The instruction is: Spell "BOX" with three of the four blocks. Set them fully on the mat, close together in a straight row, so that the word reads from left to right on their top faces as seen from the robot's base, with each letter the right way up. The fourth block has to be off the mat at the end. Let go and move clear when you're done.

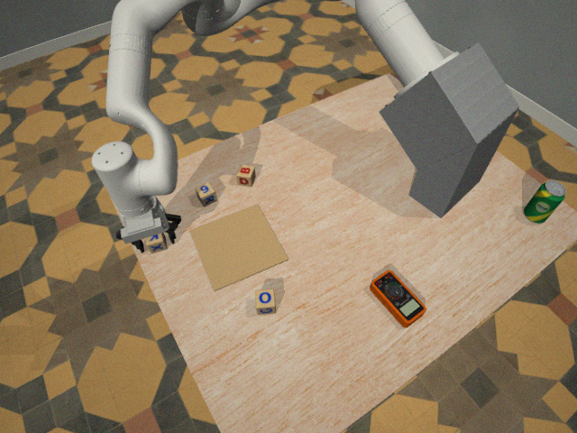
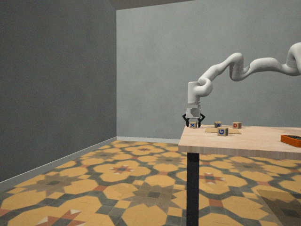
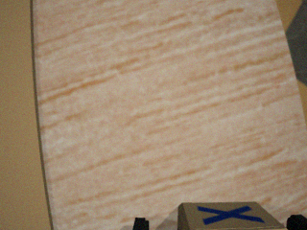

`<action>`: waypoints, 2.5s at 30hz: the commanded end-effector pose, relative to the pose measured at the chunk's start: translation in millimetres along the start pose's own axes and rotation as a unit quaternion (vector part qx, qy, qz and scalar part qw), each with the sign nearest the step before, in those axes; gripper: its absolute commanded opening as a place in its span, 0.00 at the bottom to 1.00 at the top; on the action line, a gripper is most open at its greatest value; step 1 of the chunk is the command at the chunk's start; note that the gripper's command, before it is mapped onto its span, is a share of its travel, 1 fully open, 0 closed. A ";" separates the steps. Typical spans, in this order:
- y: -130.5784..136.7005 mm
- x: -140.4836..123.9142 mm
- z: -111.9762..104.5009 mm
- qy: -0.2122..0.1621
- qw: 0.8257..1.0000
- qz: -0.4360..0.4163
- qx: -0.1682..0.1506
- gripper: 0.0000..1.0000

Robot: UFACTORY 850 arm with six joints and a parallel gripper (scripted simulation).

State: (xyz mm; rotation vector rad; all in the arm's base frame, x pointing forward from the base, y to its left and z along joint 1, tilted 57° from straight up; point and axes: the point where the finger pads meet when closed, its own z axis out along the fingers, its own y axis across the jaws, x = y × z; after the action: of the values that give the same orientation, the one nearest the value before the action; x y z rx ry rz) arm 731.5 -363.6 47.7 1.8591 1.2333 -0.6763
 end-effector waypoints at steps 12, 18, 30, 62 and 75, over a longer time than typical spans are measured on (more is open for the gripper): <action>0.8 0.1 -1.0 0.000 1.000 0.000 -0.001 0.65; 0.8 0.1 -1.0 0.000 1.000 0.000 -0.001 0.44; 0.8 0.1 -1.0 0.000 1.000 0.000 -0.001 0.44; 0.8 0.1 -38.6 0.000 1.000 0.000 -0.001 0.44; 0.7 0.1 -100.4 0.000 1.000 0.000 -0.001 0.44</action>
State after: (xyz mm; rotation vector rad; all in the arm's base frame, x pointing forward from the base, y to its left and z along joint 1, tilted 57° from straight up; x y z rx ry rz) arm 733.4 -293.9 93.1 1.8588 1.2334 -0.6757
